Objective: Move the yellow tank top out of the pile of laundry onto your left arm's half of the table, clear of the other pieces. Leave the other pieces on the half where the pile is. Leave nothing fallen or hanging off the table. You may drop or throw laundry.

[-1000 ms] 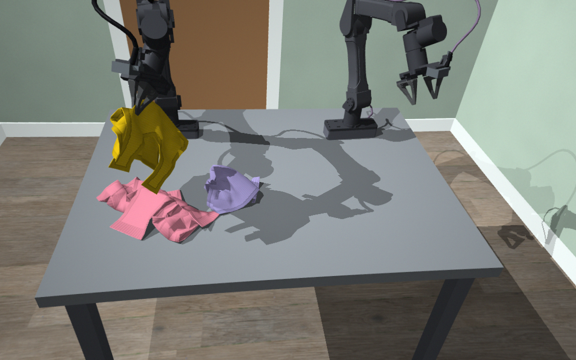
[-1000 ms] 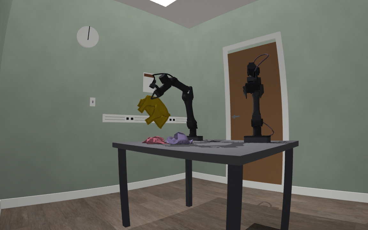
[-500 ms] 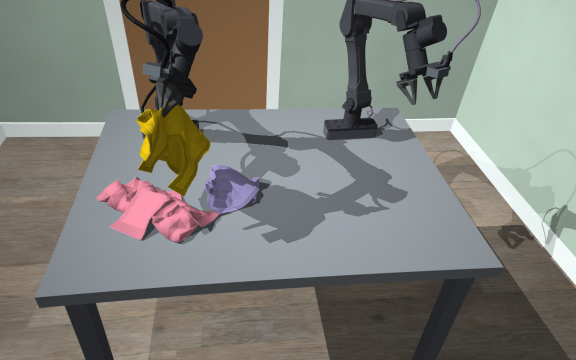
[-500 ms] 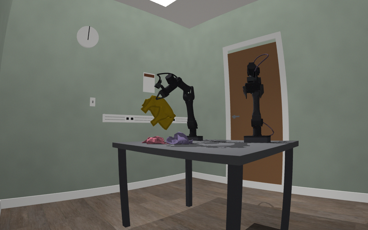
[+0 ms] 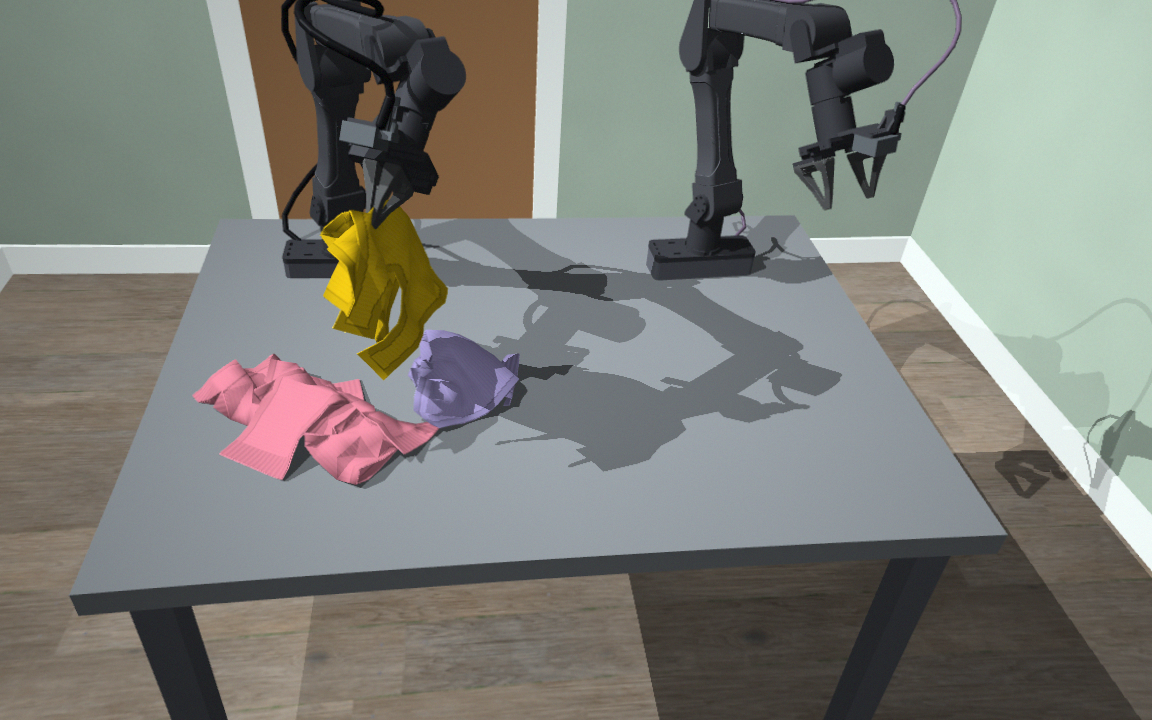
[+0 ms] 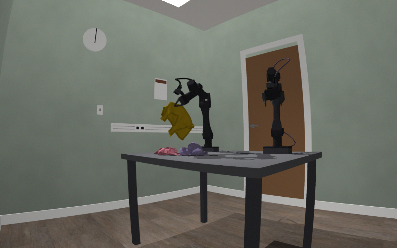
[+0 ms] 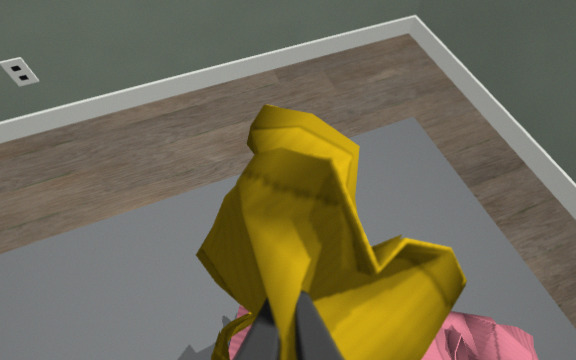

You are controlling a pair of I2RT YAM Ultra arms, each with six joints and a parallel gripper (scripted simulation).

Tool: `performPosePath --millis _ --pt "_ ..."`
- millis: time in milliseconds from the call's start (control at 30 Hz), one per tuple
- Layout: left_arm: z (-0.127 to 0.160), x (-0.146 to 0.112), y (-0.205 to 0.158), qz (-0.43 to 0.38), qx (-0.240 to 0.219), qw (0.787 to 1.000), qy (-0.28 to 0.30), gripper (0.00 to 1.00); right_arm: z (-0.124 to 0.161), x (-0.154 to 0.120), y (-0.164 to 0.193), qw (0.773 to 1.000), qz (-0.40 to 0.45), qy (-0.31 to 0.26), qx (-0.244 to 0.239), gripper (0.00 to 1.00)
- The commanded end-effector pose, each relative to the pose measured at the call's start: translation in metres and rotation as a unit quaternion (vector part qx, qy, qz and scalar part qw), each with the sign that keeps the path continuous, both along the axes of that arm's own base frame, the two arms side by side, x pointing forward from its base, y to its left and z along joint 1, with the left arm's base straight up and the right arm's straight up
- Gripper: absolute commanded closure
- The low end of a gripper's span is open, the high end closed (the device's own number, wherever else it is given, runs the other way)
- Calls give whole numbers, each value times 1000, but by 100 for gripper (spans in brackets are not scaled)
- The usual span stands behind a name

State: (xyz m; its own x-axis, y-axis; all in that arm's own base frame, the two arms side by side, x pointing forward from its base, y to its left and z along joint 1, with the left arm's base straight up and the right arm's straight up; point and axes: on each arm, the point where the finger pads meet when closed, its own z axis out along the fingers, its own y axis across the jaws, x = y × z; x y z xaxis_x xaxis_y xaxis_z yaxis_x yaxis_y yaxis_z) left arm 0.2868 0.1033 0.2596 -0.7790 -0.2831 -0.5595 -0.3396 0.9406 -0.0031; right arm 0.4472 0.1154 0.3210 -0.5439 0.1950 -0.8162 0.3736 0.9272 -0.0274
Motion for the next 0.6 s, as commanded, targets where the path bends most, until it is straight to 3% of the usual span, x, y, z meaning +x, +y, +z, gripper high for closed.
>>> performPosePath --millis 0,300,367,467,567 --pt "26 3 -1 -5 15 999 -36 8 3 -2 6 999 -27 -20 -8 100" --pt "26 3 -1 -5 15 999 -36 8 6 -15 35 999 -22 -42 -12 100" --pt "26 3 -1 -5 15 999 -36 8 -8 -19 42 999 -21 -33 -27 100" --pt "26 3 -1 -5 15 999 -36 8 17 -31 50 997 -21 -68 -9 100" --pt "26 3 -1 -5 15 999 -36 8 8 -36 62 997 -19 -69 -19 100"
